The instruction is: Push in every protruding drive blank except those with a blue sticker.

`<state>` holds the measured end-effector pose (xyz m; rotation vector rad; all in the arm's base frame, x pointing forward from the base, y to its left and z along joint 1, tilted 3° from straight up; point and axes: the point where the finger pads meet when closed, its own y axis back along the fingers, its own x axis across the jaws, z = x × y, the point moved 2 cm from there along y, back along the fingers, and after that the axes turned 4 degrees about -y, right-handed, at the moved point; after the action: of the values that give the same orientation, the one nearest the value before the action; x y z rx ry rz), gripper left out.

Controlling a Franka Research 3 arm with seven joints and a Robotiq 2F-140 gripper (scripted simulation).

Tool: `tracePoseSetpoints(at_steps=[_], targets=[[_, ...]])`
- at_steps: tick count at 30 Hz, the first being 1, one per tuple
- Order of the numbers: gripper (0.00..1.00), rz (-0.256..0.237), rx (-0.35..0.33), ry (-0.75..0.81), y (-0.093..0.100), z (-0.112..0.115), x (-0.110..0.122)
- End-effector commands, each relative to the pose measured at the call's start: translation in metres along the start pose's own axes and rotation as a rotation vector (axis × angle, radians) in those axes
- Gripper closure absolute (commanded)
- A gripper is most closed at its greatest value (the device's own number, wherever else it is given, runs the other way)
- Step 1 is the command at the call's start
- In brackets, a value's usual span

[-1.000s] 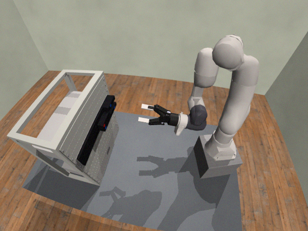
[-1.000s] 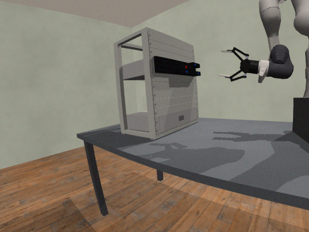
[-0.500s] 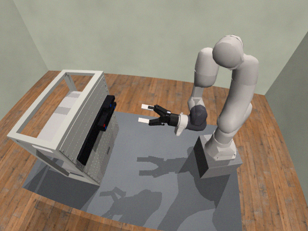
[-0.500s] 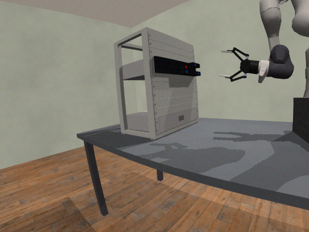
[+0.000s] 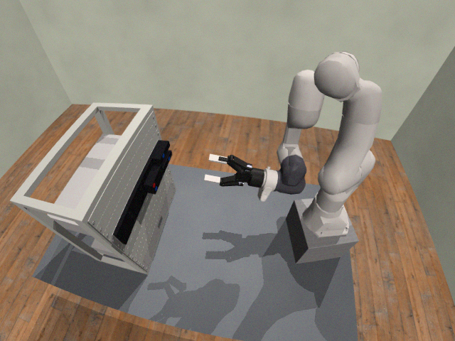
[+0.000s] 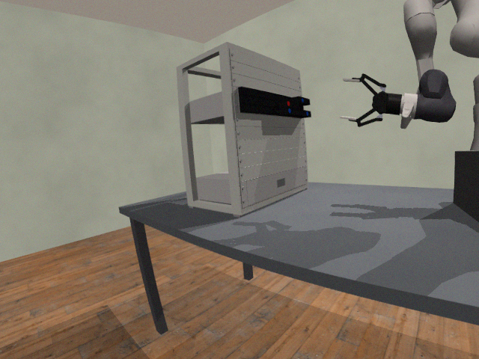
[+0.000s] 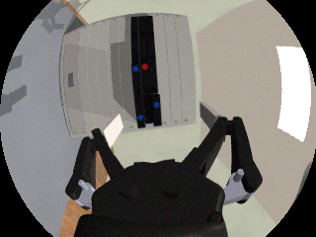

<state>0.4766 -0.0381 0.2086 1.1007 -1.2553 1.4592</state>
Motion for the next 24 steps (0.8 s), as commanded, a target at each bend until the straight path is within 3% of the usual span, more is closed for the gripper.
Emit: tracePoseSetpoints(at_steps=[1, 24], targets=[[0.0, -0.149, -0.076, 0.007, 0.0025, -0.005, 0.0014], [0.0, -0.161, -0.078, -0.023, 0.0041, -0.0085, -0.0015]])
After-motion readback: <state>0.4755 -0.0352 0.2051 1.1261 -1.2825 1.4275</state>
